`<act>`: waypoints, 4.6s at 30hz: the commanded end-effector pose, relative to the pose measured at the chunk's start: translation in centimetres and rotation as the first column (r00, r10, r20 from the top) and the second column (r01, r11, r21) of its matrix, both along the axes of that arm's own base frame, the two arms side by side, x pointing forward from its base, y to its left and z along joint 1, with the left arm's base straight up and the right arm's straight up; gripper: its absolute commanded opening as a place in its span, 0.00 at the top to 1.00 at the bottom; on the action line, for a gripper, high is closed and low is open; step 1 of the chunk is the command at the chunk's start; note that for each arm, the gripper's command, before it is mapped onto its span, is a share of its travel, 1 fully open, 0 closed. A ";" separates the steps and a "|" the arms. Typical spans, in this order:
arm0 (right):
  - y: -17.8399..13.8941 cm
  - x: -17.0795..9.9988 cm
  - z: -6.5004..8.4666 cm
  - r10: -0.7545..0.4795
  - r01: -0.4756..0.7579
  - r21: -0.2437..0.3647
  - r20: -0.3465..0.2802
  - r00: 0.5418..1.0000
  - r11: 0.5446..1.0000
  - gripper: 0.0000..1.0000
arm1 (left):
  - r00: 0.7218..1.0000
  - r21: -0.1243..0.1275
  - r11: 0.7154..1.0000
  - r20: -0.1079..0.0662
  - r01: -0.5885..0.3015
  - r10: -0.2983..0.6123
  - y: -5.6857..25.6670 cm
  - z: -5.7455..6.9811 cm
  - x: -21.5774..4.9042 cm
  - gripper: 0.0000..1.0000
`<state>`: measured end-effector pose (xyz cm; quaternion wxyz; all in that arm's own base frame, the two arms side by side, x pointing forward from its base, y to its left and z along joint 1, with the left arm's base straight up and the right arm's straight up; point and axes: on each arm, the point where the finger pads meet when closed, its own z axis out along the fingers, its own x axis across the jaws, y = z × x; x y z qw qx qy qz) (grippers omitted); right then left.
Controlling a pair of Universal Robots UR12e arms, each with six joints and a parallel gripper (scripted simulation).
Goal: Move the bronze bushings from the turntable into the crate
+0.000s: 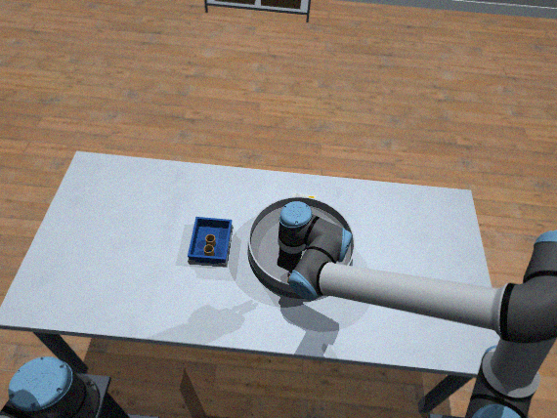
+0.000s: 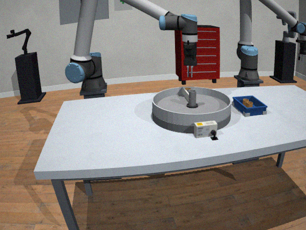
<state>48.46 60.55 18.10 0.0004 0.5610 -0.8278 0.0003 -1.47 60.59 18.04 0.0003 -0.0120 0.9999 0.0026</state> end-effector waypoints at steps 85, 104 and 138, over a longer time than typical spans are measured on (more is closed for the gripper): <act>0.4 -0.1 0.1 0.003 -0.003 0.003 0.001 1.000 1.000 0.64 | 1.000 -0.005 1.000 0.000 -0.003 0.003 -0.2 -0.3 -0.2 0.00; 0.4 -0.1 0.1 0.003 -0.003 0.003 0.001 1.000 1.000 0.64 | 1.000 -0.005 1.000 0.000 -0.003 0.003 -0.2 -0.3 -0.2 0.00; 0.3 -0.1 -2.3 0.002 -0.002 0.002 0.000 1.000 1.000 0.64 | 1.000 -0.005 1.000 0.000 -0.003 0.003 -0.2 -0.3 -0.2 0.00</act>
